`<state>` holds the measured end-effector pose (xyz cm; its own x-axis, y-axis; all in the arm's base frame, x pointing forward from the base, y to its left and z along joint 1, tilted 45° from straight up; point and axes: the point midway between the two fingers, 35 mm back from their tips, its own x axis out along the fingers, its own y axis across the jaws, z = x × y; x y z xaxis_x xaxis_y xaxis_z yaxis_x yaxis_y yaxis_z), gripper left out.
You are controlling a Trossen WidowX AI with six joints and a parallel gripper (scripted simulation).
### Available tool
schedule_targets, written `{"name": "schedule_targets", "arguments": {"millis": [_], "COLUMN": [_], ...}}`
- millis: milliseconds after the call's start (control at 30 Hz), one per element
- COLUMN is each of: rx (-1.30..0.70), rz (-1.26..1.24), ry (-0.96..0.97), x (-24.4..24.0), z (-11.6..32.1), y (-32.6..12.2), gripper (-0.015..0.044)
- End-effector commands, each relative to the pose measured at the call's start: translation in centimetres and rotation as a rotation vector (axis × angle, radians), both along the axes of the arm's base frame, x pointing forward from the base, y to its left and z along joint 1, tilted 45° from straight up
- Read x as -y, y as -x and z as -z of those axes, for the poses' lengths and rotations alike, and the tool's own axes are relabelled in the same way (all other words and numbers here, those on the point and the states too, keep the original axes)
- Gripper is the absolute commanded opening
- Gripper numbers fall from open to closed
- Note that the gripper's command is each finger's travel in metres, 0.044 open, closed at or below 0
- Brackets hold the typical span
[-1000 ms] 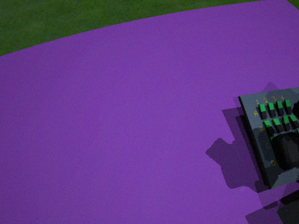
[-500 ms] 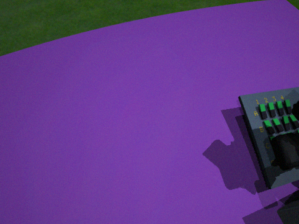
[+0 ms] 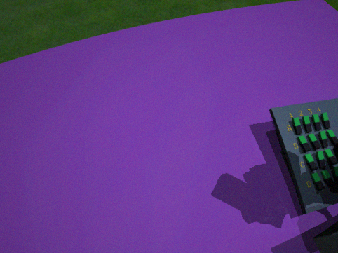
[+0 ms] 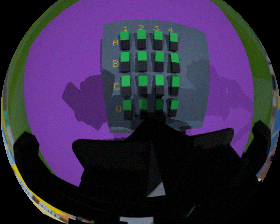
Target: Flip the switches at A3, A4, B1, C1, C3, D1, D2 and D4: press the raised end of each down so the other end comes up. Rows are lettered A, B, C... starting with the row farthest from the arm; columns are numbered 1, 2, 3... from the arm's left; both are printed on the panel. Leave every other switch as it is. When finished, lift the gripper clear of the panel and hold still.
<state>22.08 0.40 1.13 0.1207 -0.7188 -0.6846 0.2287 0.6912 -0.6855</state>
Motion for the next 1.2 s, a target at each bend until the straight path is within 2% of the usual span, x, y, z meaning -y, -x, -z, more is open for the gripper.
{"name": "schedule_targets", "arguments": {"millis": [0, 200, 367, 1167], "rx": [0.000, 0.000, -0.016, -0.017], "rz": [0.004, 0.005, 0.021, 0.023], "ry": [-0.001, 0.003, -0.002, -0.001], "x": [1.4, 3.3, 5.7, 7.6], "z": [-1.8, -3.5, -1.3, 0.4], "y": [0.5, 1.2, 0.8, 0.5], "gripper": [0.0000, 0.0000, 0.0000, 0.0000]}}
